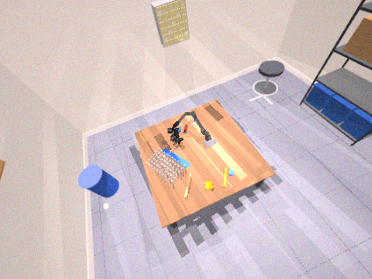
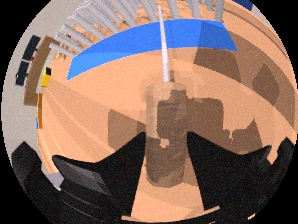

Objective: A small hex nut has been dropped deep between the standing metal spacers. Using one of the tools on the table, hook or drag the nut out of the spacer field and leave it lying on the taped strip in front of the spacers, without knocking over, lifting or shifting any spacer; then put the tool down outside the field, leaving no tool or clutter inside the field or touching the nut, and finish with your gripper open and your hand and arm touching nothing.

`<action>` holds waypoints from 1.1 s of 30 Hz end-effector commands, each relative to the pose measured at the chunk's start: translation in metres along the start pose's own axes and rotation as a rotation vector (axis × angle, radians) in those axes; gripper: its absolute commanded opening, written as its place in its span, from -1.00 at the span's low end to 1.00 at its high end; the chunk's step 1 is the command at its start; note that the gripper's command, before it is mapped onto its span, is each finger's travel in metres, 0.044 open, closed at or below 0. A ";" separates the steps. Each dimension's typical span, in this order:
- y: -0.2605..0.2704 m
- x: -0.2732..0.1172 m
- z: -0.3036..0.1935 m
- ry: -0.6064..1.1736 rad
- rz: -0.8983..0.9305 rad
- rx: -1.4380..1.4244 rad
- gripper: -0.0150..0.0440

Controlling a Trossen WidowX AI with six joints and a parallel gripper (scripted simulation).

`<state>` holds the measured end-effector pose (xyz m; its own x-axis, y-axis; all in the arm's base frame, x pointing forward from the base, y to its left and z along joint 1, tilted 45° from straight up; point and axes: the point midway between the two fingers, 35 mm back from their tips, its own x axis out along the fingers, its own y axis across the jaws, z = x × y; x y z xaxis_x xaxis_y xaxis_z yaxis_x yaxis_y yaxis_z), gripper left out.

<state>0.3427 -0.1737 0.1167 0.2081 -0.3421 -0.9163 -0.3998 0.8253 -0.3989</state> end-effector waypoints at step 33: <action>-0.002 0.008 0.031 -0.015 -0.010 0.002 -0.49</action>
<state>0.3663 -0.1670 0.1085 0.2092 -0.3418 -0.9162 -0.3994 0.8254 -0.3991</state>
